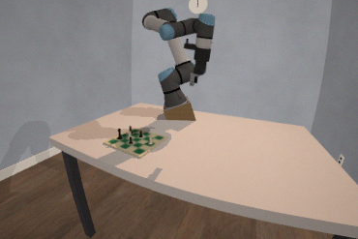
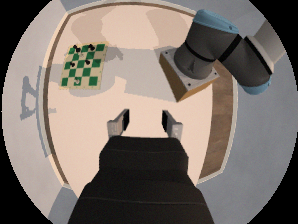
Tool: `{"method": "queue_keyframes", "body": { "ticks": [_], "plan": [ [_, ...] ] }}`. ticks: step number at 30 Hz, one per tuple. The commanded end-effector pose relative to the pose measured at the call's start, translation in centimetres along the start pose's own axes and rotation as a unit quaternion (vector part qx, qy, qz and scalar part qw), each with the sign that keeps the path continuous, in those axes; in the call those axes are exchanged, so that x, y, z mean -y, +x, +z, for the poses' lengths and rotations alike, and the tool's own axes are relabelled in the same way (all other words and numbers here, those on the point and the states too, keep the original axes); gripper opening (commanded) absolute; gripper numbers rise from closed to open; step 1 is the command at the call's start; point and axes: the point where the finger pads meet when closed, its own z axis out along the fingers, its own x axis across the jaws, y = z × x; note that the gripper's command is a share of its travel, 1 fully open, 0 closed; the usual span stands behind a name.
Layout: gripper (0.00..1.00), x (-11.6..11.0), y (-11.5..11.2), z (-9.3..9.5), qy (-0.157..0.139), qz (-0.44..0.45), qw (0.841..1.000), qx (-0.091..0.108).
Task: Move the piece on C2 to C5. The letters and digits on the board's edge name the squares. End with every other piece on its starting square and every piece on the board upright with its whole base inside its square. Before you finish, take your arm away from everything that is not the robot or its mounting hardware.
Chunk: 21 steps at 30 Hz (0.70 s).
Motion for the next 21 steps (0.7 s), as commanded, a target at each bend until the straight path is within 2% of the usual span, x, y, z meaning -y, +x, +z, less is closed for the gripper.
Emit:
{"method": "queue_keyframes", "body": {
  "ticks": [1, 8, 10, 19, 20, 21],
  "plan": [
    [1.00, -0.7, -4.6, -2.0, 0.018, 0.071, 0.997, -0.032],
    [1.00, -0.9, -11.8, -3.6, 0.041, 0.174, 0.981, -0.077],
    [1.00, -0.9, -11.8, -3.6, 0.041, 0.174, 0.981, -0.077],
    [1.00, 0.4, -21.8, -3.4, 0.077, 0.305, 0.940, -0.135],
    [1.00, 0.4, -21.8, -3.4, 0.077, 0.305, 0.940, -0.135],
    [1.00, 0.7, -22.9, -3.2, 0.081, 0.319, 0.934, -0.141]
  ]
}}
